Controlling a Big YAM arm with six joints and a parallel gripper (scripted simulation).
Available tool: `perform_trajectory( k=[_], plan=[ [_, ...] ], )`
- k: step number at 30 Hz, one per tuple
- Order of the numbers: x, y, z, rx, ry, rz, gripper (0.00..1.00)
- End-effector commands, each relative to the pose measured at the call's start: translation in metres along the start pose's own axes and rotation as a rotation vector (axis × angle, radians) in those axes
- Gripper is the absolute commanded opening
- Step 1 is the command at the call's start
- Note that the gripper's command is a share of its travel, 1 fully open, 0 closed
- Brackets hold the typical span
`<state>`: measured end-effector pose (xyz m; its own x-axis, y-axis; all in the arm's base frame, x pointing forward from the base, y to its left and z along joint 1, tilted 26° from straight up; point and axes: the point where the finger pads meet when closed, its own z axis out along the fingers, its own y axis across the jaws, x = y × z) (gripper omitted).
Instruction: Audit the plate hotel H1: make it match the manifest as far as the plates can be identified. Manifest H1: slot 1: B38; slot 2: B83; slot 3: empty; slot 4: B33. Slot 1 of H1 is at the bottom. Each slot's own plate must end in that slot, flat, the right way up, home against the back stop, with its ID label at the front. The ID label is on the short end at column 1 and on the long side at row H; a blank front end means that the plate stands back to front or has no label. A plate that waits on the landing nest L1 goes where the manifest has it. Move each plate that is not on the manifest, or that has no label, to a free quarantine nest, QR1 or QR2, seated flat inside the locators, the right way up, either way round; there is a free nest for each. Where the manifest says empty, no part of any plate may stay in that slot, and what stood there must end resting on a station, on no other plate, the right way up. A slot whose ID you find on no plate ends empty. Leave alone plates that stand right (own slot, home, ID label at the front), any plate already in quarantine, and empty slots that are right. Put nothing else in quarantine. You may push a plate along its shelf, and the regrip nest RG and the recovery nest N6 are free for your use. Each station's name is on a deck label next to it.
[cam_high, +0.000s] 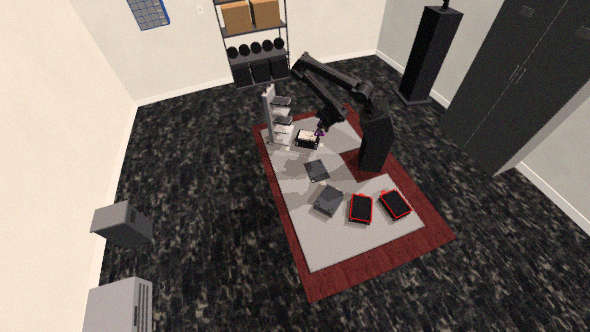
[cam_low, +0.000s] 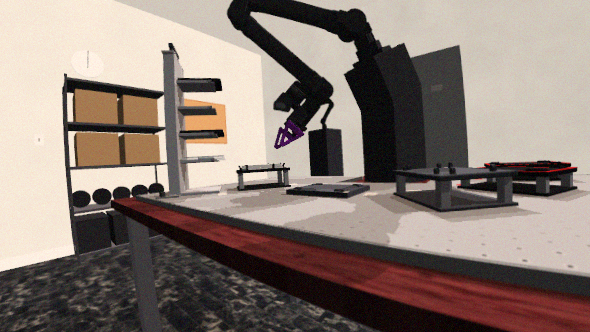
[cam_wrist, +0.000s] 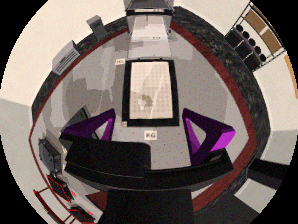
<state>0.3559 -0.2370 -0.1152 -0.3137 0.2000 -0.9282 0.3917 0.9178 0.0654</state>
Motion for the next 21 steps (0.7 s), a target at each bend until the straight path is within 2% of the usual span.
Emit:
perform_trajectory(
  k=[1,4,5,7,21],
  plan=[
    [-0.0031,-0.0035,-0.0176,0.013,0.014,0.002,1.0],
    [-0.0041,-0.0034,-0.019,0.013,0.014,0.002,1.0],
    [0.0055,-0.0024,-0.0209,0.012,0.034,0.011,1.0],
    [0.0041,-0.0044,-0.016,0.014,0.025,0.009,1.0],
    [0.0029,-0.0046,-0.0159,0.014,0.022,0.008,1.0]
  ],
)
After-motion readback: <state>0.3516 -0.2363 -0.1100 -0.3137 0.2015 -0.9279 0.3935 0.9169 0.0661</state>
